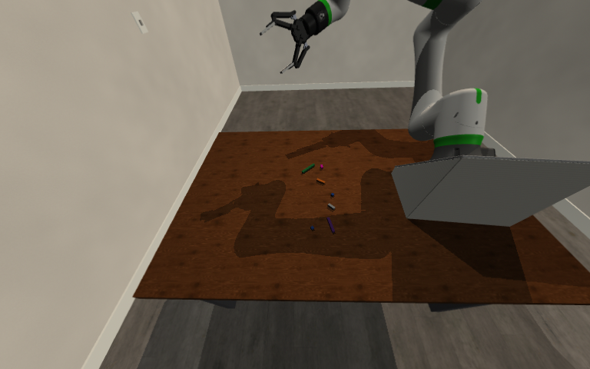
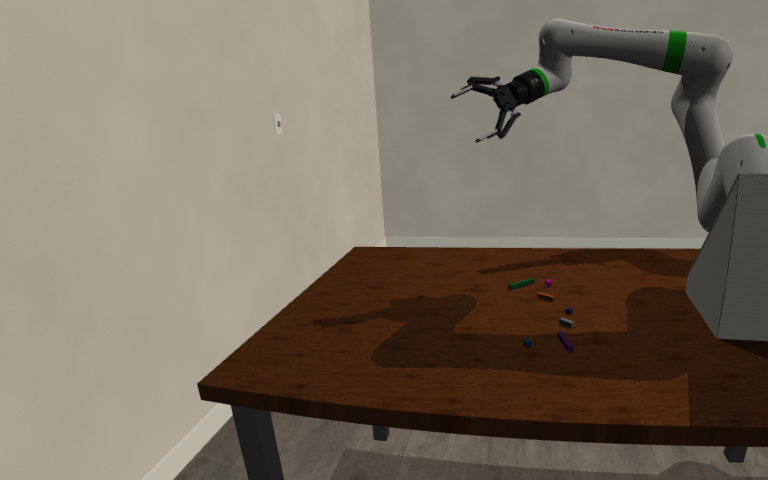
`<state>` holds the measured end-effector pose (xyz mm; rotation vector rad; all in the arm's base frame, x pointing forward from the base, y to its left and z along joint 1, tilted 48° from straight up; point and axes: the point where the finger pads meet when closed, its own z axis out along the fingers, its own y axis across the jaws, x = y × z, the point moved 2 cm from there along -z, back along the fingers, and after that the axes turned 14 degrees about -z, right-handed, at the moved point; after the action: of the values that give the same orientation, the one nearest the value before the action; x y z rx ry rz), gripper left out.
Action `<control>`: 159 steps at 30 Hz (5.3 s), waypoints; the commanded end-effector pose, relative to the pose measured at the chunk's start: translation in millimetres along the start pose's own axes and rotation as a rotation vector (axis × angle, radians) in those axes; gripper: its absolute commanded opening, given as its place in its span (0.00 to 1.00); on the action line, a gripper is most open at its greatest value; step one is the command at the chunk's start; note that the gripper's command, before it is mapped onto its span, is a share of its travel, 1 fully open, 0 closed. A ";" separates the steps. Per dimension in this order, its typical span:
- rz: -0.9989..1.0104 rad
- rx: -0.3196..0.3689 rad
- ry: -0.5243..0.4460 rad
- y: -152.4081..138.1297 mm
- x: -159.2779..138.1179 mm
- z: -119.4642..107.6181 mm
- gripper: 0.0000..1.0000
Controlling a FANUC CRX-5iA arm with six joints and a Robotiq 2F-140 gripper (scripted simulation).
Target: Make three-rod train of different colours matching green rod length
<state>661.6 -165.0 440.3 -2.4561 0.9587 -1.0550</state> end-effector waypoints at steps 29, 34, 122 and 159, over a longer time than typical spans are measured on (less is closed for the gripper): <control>-0.907 -0.220 -0.796 26.6 -267.3 -11.2 1.00; -0.905 -0.322 -0.842 50.2 -298.4 17.0 1.00; -1.134 -1.083 -0.686 344.0 -520.6 130.1 1.00; -1.134 -1.083 -0.686 344.0 -520.6 130.1 1.00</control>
<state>333.7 -60.7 -96.3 -3.9097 -0.3383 0.4384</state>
